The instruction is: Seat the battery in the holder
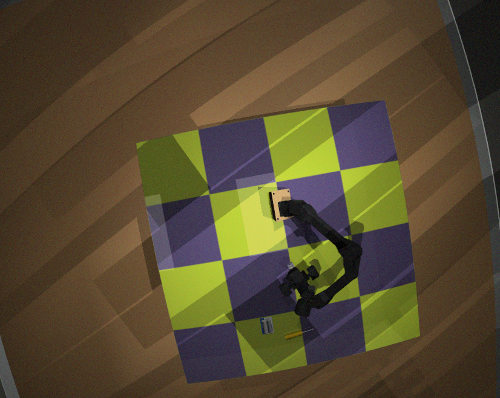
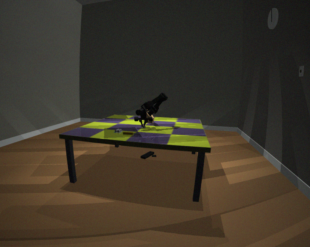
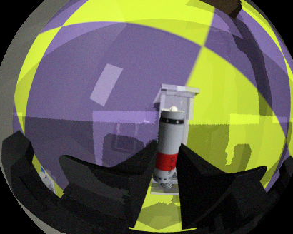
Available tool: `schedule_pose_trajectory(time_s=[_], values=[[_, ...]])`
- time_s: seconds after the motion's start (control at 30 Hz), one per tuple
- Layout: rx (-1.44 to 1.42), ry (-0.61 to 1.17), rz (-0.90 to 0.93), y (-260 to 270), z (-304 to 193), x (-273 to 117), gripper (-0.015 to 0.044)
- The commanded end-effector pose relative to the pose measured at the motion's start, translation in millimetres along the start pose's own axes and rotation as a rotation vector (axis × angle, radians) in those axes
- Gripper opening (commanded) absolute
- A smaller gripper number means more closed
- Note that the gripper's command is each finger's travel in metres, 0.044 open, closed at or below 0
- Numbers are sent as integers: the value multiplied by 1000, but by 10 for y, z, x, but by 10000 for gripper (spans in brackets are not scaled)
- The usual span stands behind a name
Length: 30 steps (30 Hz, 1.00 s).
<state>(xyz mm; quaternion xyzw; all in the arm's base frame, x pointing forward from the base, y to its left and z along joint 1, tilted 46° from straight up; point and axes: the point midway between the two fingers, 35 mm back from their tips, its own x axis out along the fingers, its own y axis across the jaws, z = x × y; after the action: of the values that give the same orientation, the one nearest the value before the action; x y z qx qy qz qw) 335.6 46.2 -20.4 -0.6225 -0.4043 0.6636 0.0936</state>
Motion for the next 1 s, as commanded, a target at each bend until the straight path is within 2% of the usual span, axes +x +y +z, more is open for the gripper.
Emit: schedule_pose_trajectory(time_s=[0.0,0.97], values=[[-8,35,1,-7,-34,4,59],[-12,163,9,-30,20,40,59]])
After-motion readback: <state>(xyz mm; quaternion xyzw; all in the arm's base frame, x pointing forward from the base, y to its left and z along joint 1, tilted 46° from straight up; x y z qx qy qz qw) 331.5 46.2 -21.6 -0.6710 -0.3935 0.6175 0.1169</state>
